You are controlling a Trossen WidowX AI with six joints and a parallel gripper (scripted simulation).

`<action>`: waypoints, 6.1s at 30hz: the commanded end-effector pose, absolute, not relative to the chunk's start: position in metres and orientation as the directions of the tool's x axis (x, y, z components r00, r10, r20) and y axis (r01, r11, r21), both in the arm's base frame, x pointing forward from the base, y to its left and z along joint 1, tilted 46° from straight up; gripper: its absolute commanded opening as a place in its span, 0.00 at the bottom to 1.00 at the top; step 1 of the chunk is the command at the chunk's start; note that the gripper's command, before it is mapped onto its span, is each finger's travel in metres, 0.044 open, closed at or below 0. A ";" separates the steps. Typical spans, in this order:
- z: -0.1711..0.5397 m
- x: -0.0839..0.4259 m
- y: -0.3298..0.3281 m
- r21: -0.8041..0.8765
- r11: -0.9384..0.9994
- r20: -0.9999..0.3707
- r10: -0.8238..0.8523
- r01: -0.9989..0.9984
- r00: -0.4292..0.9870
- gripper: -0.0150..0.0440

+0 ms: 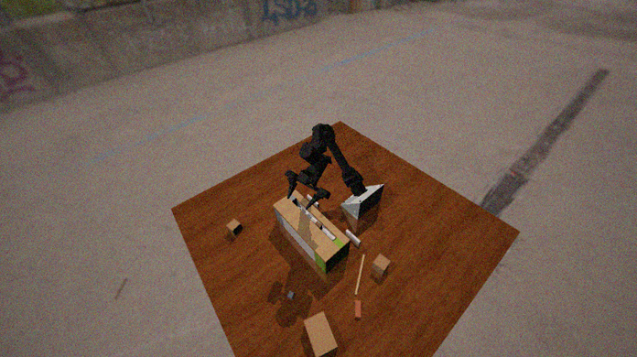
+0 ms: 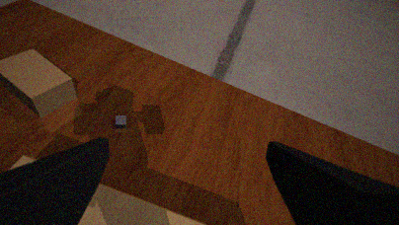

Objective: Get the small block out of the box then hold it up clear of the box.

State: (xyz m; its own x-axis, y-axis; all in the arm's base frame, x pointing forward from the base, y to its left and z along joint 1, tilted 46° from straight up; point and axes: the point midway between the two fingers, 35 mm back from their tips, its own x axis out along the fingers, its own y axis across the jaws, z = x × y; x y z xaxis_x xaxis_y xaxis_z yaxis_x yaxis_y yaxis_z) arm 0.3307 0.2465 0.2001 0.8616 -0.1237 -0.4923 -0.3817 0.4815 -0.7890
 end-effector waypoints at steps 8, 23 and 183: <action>0.137 0.307 0.180 -0.197 0.956 -0.798 -0.285 0.218 0.532 0.93; 0.116 0.265 0.127 -0.031 0.454 -0.894 -0.412 0.890 0.179 0.93; 0.007 0.229 0.207 -0.466 0.866 -0.850 -0.495 0.181 0.179 0.74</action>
State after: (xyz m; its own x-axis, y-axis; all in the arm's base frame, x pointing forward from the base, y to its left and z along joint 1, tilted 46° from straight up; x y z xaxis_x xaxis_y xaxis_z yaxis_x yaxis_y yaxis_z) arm 0.2358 0.2006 0.0120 0.1267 -0.4667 -0.8753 0.6423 0.7110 -0.2861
